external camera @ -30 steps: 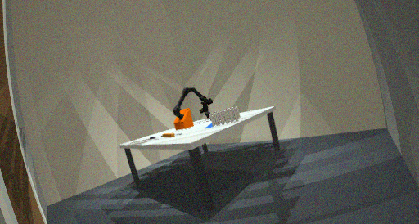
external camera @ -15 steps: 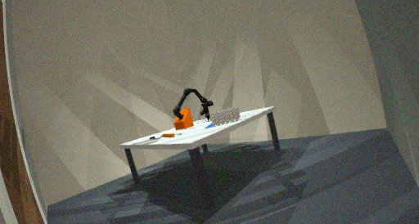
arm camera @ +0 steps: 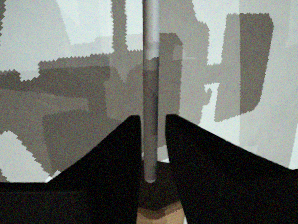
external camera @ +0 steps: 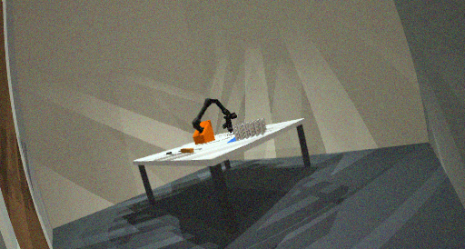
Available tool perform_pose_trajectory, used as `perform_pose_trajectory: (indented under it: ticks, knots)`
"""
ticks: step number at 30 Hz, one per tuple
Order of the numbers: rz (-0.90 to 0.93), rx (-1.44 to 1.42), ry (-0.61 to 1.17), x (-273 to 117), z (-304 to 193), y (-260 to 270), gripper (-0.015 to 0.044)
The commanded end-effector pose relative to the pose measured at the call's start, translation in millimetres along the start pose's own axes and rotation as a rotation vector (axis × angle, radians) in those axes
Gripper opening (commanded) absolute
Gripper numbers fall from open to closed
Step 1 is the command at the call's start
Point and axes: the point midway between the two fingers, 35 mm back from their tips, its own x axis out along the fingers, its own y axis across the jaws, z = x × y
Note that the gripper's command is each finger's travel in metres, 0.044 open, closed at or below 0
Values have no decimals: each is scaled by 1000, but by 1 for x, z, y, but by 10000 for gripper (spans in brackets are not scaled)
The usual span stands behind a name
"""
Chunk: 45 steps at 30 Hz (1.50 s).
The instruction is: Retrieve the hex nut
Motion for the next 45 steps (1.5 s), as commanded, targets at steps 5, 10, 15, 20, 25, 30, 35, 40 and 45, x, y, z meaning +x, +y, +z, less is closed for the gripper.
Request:
perform_pose_trajectory:
  ticks: [5,10,15,20,25,30,35,40,45]
  knots:
    - [4,-4,2,0,0,1,0]
    - [2,-3,2,-23,-2,-10,0]
    - [-1,-1,0,-54,0,-25,0]
    - [0,3,2,-55,0,-26,0]
    - [30,116,41,-51,1,-32,0]
    - [55,246,93,-46,2,-39,0]
    - [70,376,149,-42,3,-46,0]
    - [74,505,208,-38,4,-53,0]
    - [66,633,270,-34,6,-60,0]
